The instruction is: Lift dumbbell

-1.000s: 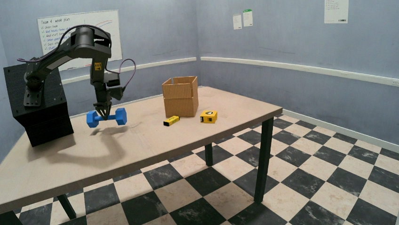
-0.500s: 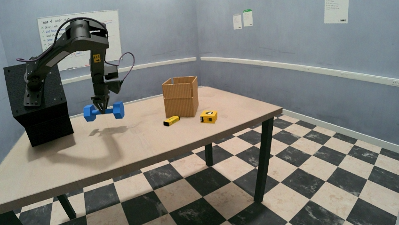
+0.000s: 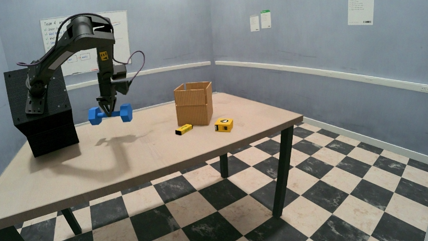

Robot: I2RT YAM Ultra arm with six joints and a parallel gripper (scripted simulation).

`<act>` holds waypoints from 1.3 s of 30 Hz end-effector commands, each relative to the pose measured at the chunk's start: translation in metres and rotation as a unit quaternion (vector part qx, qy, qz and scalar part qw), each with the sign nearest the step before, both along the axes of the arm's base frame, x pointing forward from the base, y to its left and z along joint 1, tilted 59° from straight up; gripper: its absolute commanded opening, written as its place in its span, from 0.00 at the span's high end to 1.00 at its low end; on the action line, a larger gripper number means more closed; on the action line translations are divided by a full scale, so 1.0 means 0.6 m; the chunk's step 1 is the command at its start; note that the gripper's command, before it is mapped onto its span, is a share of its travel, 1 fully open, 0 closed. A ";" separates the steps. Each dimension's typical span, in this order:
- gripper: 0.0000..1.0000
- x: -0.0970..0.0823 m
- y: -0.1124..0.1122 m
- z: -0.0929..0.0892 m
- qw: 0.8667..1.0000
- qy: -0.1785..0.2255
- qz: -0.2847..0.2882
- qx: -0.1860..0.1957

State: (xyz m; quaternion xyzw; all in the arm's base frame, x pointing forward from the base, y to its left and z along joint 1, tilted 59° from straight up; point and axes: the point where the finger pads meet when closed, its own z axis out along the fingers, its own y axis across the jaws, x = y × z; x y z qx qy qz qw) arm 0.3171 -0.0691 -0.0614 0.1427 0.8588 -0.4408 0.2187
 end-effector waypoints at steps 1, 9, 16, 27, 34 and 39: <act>1.00 0.022 0.038 0.031 1.000 -0.022 0.018 -0.001; 1.00 0.019 0.045 0.036 1.000 -0.022 0.018 -0.001; 1.00 0.019 0.047 0.036 1.000 -0.022 0.018 -0.001; 1.00 0.018 0.047 0.036 1.000 -0.022 0.018 -0.001; 1.00 0.018 0.047 0.036 1.000 -0.022 0.018 -0.001; 1.00 0.018 0.047 0.036 1.000 -0.022 0.018 -0.001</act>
